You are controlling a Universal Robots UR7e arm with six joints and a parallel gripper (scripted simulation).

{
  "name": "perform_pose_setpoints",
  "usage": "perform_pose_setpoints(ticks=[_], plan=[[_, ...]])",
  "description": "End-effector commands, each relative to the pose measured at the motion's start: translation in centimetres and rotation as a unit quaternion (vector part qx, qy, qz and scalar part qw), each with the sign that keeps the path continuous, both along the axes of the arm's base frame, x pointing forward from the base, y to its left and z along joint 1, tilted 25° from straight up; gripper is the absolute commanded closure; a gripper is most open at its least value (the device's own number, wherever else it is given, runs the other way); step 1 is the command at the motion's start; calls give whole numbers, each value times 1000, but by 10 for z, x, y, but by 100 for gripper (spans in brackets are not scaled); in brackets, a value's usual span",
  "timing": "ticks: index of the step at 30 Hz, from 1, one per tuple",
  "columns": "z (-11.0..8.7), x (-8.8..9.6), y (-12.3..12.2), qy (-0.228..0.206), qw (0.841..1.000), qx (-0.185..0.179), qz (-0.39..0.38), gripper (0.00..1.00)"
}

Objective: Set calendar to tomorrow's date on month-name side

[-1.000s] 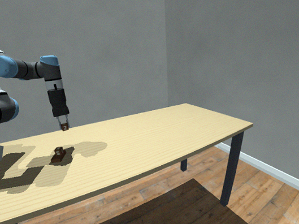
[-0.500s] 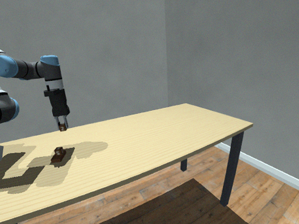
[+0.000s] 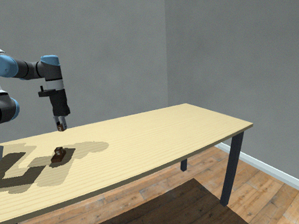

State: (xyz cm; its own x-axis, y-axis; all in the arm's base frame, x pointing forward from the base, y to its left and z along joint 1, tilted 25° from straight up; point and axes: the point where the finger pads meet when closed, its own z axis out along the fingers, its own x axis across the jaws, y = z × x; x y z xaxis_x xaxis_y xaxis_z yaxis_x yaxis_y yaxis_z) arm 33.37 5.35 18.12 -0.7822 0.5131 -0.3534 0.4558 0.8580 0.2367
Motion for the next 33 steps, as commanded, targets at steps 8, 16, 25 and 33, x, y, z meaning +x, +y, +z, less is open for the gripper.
perform_pose_setpoints(ticks=[8,16,25,33], plan=[[-1,-3,3,3,989,57,-133,43],[-2,-5,6,5,967,104,-234,43],[-2,-6,8,7,941,139,-308,43],[-2,-6,12,9,904,177,-388,43]])
